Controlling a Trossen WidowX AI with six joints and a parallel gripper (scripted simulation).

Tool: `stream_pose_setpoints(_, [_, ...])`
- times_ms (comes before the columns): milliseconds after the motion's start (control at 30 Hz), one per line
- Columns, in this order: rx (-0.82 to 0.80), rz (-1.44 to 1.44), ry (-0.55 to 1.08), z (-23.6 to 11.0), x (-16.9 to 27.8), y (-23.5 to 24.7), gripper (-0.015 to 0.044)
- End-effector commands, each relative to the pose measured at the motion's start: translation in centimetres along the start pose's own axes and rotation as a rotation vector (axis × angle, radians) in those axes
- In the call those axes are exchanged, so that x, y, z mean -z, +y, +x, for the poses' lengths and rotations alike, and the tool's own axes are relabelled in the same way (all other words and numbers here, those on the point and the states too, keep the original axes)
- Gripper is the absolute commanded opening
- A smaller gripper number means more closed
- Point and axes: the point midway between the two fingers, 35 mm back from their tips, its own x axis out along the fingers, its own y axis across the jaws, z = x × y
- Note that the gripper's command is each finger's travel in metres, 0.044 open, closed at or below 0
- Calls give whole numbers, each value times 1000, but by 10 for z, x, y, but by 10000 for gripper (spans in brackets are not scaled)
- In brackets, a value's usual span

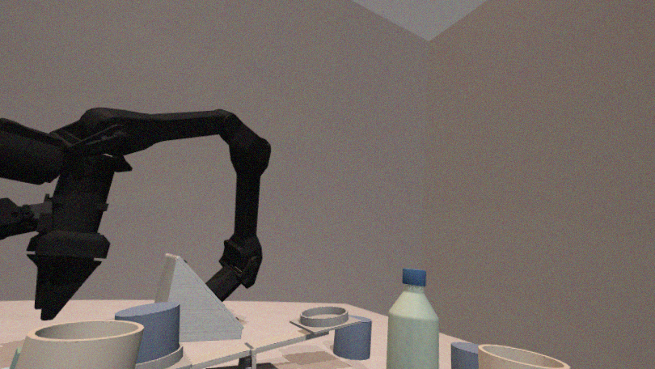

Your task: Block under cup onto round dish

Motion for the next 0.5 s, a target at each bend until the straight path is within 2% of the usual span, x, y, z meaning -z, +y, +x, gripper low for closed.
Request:
stream_pose_setpoints(0, [11, -3, 14, -11, 3, -1, 440])
stream_pose_setpoints(67, [7, 0, 9, -35, 3, -2, 440])
stream_pose_setpoints(133, [5, 2, 6, -45, 3, -2, 440])
stream_pose_setpoints(467, [5, 2, 6, -45, 3, -2, 440])
